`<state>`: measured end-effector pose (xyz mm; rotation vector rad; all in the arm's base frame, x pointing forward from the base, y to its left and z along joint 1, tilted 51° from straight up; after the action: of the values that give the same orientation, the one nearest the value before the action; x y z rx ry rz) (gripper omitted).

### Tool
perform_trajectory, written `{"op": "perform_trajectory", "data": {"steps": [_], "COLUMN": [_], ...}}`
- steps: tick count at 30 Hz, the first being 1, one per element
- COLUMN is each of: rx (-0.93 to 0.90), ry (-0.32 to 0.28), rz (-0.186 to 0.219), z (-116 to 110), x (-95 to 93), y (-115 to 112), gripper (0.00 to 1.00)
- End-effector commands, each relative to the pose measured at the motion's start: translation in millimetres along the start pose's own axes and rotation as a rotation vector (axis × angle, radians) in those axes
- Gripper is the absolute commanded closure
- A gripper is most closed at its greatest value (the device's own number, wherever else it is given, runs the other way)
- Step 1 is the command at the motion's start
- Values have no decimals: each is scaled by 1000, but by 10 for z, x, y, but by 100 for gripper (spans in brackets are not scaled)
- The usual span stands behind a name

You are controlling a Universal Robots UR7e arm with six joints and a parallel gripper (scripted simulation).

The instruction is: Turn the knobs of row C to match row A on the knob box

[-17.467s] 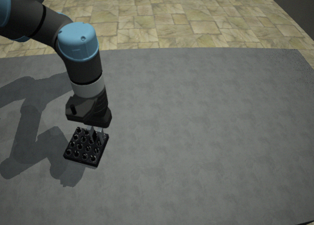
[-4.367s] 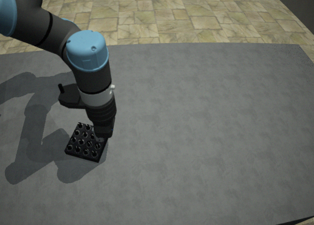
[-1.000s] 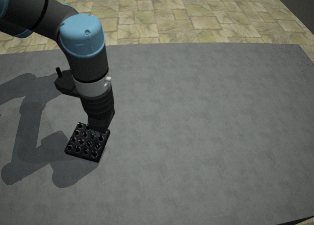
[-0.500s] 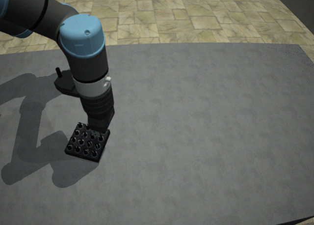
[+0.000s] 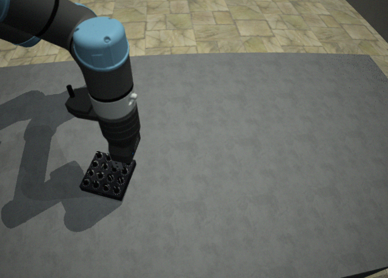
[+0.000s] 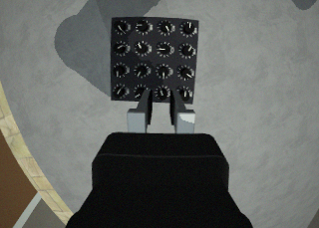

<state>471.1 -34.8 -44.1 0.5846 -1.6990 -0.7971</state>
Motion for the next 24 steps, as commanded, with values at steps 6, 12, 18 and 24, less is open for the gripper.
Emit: {"op": "perform_trajectory", "data": {"steps": [6, 12, 18, 24], "rx": [142, 285, 424, 537], "ry": [-3, -2, -3, -3], "rz": [1, 1, 1, 2], "z": [17, 41, 48, 47], "x": [31, 39, 51, 62], "y": [-34, -62, -89, -112], "gripper": [54, 54, 54, 54]}}
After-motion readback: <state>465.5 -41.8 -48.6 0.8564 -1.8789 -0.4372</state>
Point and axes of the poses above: the point where the finger pads meet when closed, its own x axis back along the fingers, its own y axis across the jaws, z = x × y, the point moved 5 cm from there along x, back along the fingers
